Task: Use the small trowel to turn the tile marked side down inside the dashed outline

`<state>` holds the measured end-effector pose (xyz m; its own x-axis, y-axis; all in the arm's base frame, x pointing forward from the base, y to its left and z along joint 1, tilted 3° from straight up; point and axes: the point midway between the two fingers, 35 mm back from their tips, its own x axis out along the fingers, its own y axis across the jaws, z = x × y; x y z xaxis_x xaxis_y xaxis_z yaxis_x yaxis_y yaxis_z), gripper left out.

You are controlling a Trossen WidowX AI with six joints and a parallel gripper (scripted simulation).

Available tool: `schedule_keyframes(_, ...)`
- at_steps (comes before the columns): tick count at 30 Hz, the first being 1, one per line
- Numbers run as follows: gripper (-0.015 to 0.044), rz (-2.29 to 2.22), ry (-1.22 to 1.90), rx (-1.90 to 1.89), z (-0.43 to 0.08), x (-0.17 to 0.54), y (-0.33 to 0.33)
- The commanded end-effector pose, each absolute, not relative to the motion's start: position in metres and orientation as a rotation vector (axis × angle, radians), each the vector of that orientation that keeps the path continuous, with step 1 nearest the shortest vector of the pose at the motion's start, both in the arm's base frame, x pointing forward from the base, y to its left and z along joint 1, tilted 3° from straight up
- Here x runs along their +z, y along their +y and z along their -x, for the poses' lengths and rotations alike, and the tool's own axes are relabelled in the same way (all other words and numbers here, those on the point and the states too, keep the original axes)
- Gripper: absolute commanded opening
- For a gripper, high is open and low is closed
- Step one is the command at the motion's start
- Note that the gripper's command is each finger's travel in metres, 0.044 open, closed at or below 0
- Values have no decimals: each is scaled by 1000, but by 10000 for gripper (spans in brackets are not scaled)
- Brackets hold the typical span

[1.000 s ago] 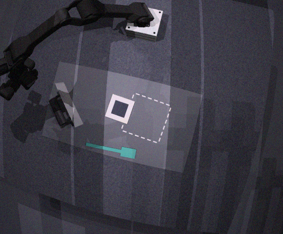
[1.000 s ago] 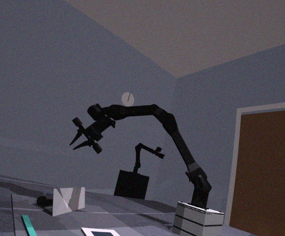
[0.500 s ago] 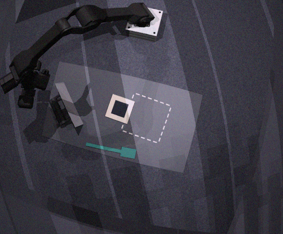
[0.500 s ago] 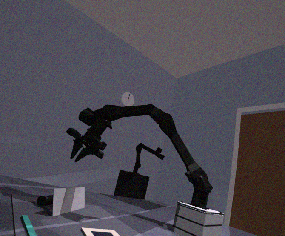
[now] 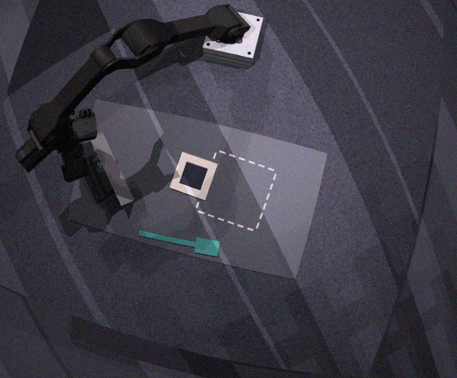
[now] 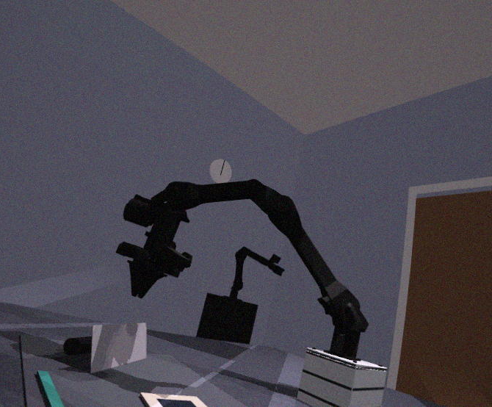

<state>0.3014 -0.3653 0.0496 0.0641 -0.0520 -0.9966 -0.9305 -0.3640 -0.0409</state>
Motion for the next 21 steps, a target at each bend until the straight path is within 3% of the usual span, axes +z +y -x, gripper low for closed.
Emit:
schedule_keyframes(1, 100, 1573, 947, 1575, -300, 41, -349)
schedule_keyframes(21, 100, 1574, 940, 1584, -300, 35, -347)
